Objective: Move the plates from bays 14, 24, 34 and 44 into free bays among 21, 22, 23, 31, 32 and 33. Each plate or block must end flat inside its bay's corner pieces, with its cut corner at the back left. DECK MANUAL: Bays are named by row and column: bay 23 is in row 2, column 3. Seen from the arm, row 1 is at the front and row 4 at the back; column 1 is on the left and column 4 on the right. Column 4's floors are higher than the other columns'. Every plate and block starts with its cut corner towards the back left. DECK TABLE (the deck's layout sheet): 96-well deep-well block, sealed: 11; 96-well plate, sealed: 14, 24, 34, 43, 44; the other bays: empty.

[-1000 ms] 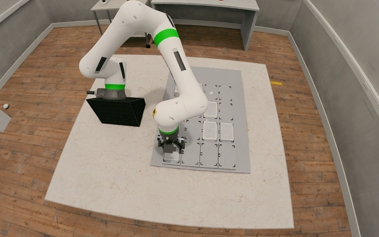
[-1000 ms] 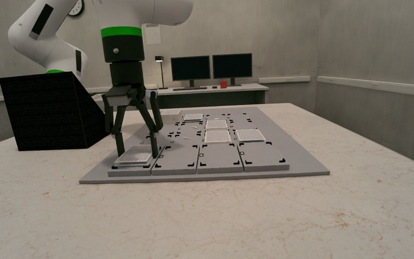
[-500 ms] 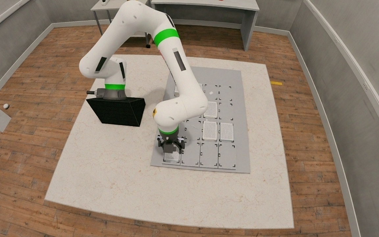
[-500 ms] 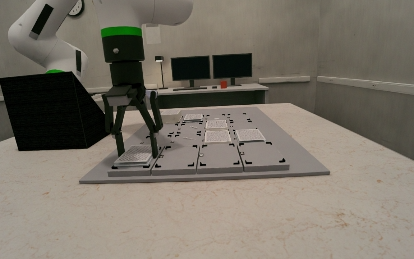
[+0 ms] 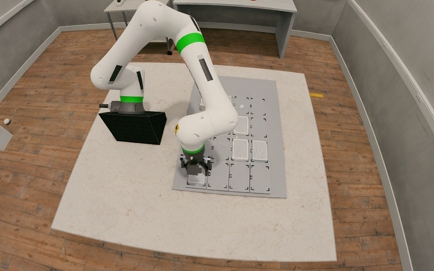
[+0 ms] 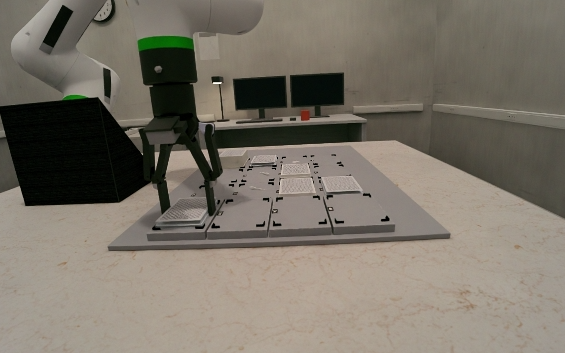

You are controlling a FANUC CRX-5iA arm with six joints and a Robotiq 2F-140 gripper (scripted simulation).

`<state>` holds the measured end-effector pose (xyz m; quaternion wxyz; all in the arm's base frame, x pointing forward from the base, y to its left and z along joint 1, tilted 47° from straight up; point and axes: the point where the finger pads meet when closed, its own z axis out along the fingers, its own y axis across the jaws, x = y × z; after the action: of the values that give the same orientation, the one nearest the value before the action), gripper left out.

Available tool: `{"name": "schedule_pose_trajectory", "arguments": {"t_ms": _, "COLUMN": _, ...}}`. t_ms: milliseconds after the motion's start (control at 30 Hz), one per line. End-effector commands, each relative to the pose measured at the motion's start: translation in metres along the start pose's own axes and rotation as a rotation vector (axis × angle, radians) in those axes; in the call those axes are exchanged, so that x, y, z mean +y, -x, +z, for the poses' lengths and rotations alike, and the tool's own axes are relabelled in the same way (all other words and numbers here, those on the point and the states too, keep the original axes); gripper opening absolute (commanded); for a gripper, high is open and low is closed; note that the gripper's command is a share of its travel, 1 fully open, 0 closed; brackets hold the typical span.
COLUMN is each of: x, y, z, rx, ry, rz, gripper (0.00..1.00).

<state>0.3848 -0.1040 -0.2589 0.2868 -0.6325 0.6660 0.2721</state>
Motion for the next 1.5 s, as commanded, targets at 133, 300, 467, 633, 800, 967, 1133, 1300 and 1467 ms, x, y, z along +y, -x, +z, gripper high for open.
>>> {"name": "schedule_pose_trajectory", "arguments": {"t_ms": 133, "x": -0.0005, "y": -0.0005, "z": -0.0011, "rx": 0.001, "ry": -0.001, "rz": -0.001, "gripper": 0.58}}
{"name": "schedule_pose_trajectory", "arguments": {"t_ms": 300, "x": -0.0005, "y": -0.0005, "z": -0.0011, "rx": 0.001, "ry": -0.001, "rz": -0.001, "gripper": 0.58}}
{"name": "schedule_pose_trajectory", "arguments": {"t_ms": 467, "x": -0.0005, "y": -0.0005, "z": -0.0011, "rx": 0.001, "ry": -0.001, "rz": -0.001, "gripper": 0.57}}
{"name": "schedule_pose_trajectory", "arguments": {"t_ms": 633, "x": -0.0005, "y": -0.0005, "z": -0.0011, "rx": 0.001, "ry": -0.001, "rz": -0.001, "gripper": 0.1}}
{"name": "schedule_pose_trajectory", "arguments": {"t_ms": 800, "x": -0.0005, "y": -0.0005, "z": -0.0011, "rx": 0.001, "ry": -0.001, "rz": -0.001, "gripper": 0.1}}
{"name": "schedule_pose_trajectory", "arguments": {"t_ms": 967, "x": -0.0005, "y": -0.0005, "z": -0.0011, "rx": 0.001, "ry": -0.001, "rz": -0.001, "gripper": 0.1}}
{"name": "schedule_pose_trajectory", "arguments": {"t_ms": 1133, "x": -0.0005, "y": -0.0005, "z": -0.0014, "rx": 0.001, "ry": -0.001, "rz": 0.0, "gripper": 0.1}}
{"name": "schedule_pose_trajectory", "arguments": {"t_ms": 1300, "x": -0.0005, "y": -0.0005, "z": -0.0024, "rx": 0.001, "ry": -0.001, "rz": 0.0, "gripper": 0.1}}
{"name": "schedule_pose_trajectory", "arguments": {"t_ms": 1467, "x": -0.0005, "y": -0.0005, "z": -0.0041, "rx": 0.002, "ry": -0.001, "rz": 0.0, "gripper": 0.1}}
